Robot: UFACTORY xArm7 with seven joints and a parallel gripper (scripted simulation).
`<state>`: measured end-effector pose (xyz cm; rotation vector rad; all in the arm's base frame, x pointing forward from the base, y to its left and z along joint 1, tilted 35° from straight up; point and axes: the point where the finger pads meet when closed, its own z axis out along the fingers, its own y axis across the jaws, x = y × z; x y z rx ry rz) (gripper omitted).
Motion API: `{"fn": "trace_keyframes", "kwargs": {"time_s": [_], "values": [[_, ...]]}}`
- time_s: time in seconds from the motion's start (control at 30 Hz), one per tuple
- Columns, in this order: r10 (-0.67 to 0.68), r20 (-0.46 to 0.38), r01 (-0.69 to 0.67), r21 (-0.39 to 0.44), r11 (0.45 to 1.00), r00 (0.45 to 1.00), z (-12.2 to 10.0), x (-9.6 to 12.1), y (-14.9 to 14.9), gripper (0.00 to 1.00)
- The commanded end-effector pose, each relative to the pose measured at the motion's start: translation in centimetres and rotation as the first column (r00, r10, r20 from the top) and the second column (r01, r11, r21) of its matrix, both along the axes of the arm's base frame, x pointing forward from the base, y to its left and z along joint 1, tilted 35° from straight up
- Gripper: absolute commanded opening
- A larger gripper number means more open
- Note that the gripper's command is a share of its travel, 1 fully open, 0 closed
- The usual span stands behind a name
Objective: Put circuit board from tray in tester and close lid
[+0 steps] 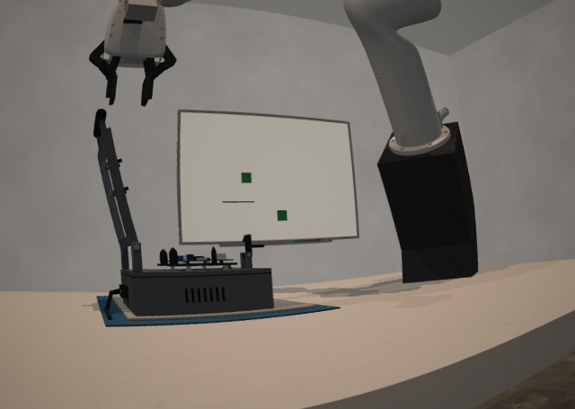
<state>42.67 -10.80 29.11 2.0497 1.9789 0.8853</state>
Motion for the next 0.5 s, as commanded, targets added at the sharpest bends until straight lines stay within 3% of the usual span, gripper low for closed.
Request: {"fn": "trace_keyframes", "kwargs": {"time_s": [0.0,0.47], "values": [[0.001,-0.007,-0.001,0.003,1.000,1.000,1.1,2.4,-0.5,0.51],[0.001,-0.007,-0.001,0.003,1.000,1.000,1.9,3.9,-0.6,0.51]]}}
